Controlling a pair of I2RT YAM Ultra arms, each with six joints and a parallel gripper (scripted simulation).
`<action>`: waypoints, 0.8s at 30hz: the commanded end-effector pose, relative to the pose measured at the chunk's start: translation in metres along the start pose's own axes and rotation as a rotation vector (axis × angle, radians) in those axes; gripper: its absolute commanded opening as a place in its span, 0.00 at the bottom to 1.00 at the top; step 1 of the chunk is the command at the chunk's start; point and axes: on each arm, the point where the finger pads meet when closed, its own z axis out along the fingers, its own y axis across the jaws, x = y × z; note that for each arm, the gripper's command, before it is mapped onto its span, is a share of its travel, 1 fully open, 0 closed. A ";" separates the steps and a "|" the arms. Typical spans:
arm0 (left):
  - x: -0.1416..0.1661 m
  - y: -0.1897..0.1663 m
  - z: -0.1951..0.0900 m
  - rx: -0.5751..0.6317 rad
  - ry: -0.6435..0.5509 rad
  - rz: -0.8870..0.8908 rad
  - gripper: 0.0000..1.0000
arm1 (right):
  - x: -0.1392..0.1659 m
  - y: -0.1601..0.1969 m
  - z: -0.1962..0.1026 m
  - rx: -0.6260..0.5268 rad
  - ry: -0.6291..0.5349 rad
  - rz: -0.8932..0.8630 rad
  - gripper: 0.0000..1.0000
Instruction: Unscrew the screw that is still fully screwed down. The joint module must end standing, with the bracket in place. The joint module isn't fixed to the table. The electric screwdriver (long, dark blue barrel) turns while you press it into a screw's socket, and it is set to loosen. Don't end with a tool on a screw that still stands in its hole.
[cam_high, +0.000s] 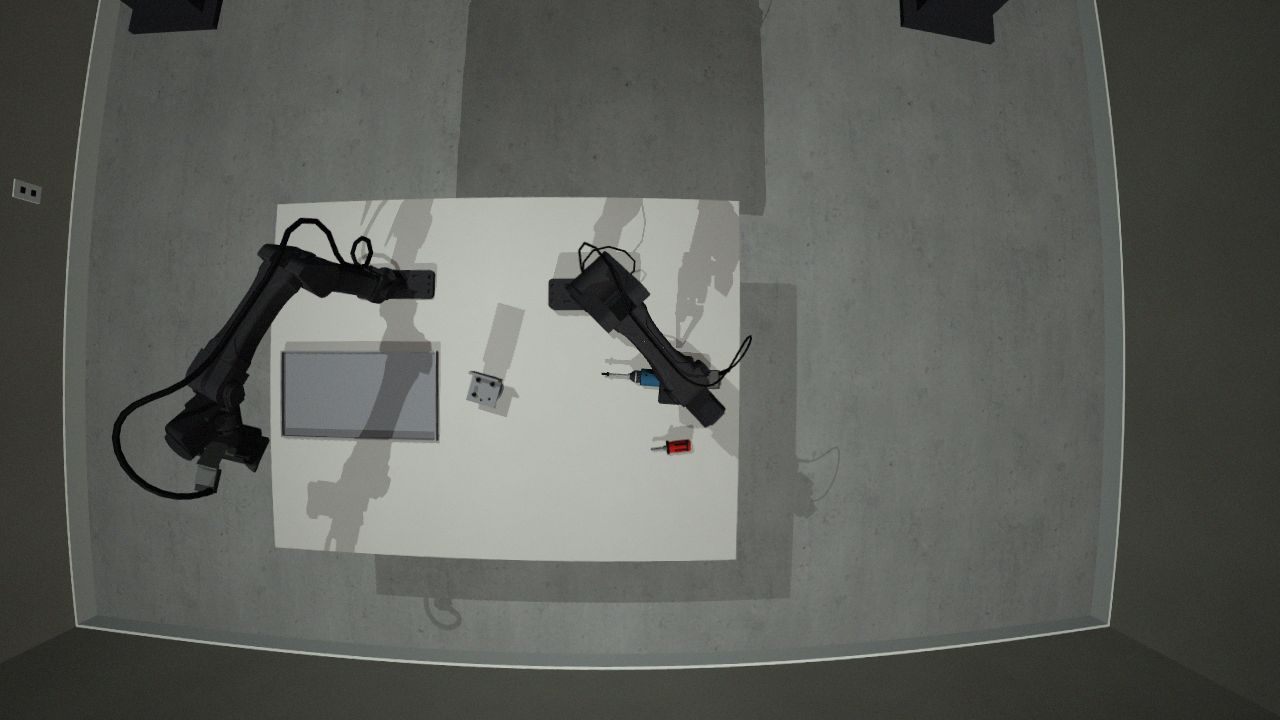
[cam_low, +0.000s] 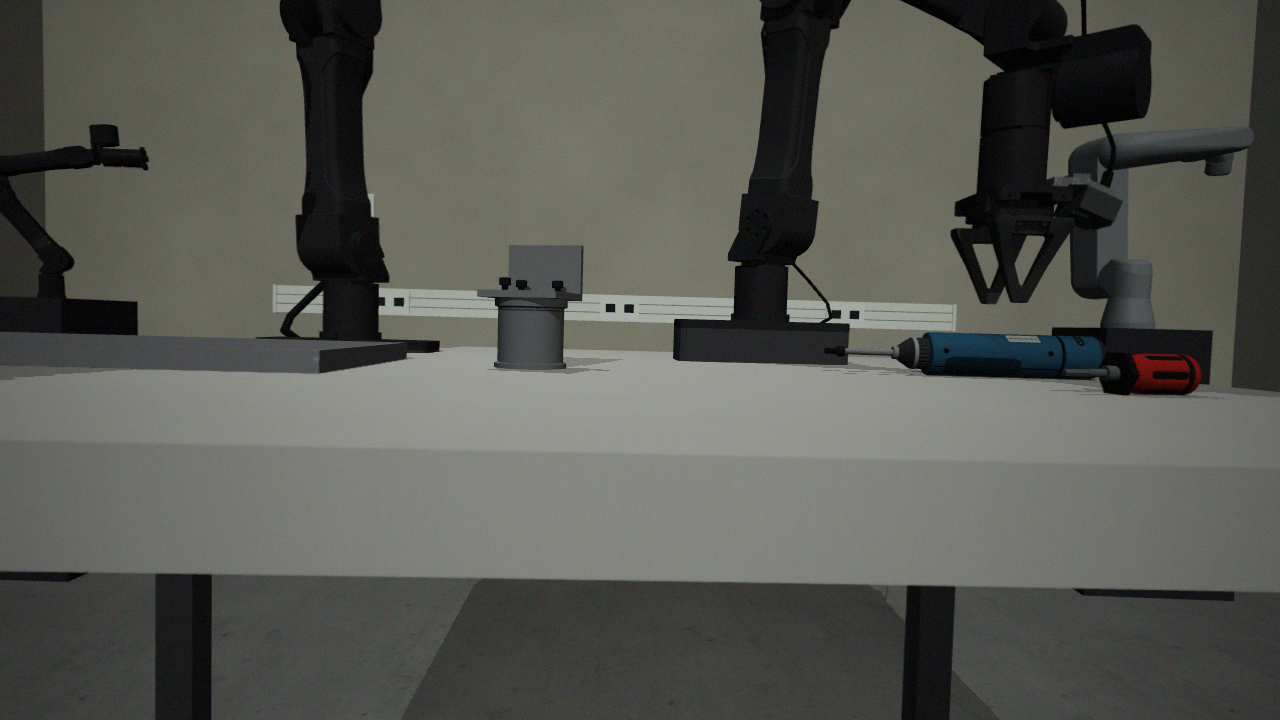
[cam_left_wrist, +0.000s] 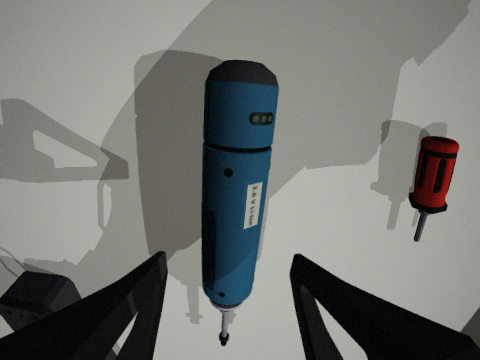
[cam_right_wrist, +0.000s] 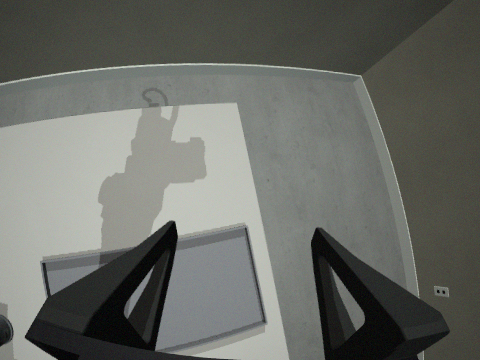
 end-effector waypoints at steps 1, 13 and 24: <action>-0.011 -0.005 -0.016 0.035 -0.039 -0.011 0.65 | -0.018 -0.004 -0.017 0.021 -0.062 0.009 0.86; -0.011 -0.005 -0.016 0.035 -0.039 -0.011 0.65 | -0.018 -0.004 -0.017 0.021 -0.062 0.009 0.86; 0.013 -0.065 -0.037 0.062 -0.209 0.394 0.65 | -0.018 -0.004 -0.017 0.021 -0.062 0.009 0.86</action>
